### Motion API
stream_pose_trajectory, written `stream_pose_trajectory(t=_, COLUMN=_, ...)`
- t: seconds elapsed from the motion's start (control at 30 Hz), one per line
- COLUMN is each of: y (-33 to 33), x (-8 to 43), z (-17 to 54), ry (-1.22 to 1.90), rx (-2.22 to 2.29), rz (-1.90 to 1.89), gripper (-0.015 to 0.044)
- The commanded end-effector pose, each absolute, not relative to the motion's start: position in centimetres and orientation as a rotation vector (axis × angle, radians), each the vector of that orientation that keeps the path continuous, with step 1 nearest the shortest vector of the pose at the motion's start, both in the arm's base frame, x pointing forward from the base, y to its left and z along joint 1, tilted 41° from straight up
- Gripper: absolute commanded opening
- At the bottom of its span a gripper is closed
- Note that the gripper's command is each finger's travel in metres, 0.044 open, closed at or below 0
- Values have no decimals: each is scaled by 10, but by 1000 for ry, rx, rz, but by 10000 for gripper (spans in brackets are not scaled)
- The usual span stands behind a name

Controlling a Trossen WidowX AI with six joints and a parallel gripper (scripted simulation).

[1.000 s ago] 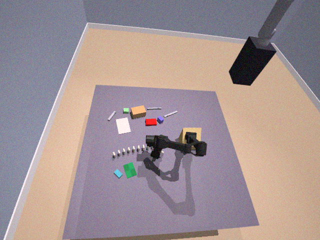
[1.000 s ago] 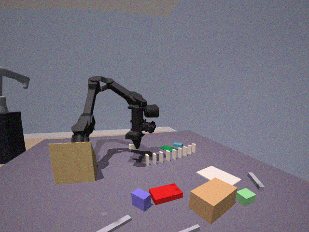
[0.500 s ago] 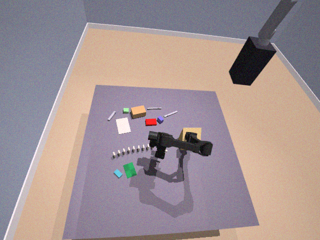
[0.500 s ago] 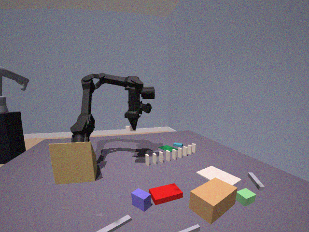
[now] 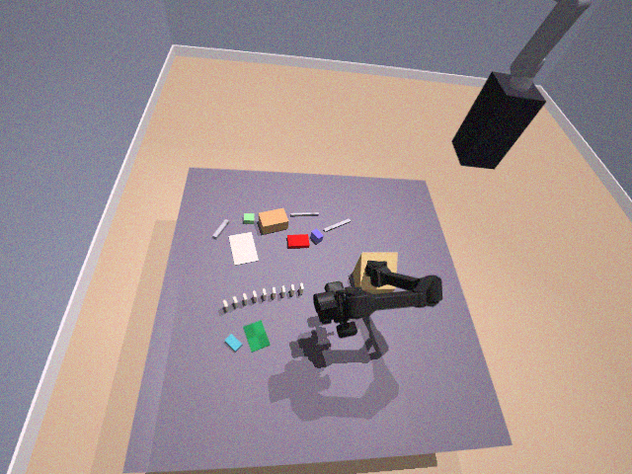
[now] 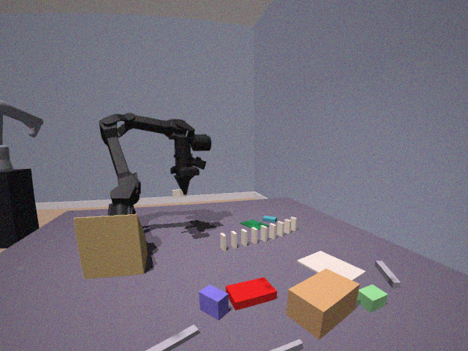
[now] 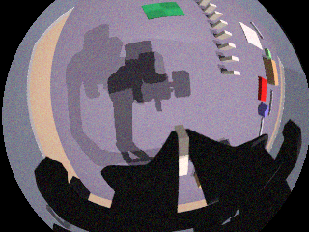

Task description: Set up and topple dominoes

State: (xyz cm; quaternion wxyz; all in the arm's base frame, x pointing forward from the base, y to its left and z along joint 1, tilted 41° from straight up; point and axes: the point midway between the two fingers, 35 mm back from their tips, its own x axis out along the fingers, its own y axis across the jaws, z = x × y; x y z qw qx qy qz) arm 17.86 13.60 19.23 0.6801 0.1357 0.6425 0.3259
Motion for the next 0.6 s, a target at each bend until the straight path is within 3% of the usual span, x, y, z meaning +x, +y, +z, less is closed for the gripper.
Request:
stream_pose_trajectory(t=0.0, y=138, x=177, z=185, ry=1408, rx=232, rz=718, gripper=26)
stream_pose_trajectory(t=0.57, y=153, x=192, z=149, ry=1152, rx=-59, rz=611, gripper=26)
